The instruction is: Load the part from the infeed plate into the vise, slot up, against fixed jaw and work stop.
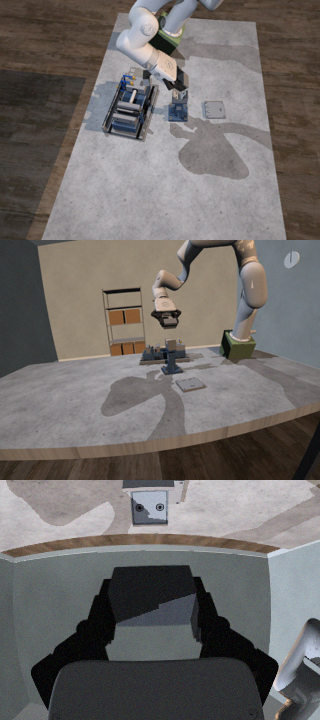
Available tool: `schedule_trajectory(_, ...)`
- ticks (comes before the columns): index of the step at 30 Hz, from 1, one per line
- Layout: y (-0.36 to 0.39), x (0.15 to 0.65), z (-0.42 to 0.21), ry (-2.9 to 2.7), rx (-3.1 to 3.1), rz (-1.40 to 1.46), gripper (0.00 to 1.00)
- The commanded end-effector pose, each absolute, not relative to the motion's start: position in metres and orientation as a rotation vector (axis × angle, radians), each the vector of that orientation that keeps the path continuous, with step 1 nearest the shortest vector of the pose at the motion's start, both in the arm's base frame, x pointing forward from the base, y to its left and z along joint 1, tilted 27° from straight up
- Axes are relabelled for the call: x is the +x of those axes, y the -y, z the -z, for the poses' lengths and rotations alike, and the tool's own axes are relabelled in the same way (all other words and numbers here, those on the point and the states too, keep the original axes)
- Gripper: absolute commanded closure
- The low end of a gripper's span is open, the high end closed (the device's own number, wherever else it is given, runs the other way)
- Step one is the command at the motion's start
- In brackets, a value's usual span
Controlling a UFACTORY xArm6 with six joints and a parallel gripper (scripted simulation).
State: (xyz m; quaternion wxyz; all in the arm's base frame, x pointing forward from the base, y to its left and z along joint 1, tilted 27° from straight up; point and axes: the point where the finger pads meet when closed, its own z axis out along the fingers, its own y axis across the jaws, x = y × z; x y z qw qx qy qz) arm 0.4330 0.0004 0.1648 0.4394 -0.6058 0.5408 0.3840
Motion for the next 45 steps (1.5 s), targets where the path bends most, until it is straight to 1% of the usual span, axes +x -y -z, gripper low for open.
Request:
schedule_trajectory(1, 0.0, 0.434, -0.166, -1.343, -1.506, -0.95, 1.0)
schedule_trajectory(45, -0.012, 0.436, -0.142, -1.343, -1.506, -0.95, 1.0)
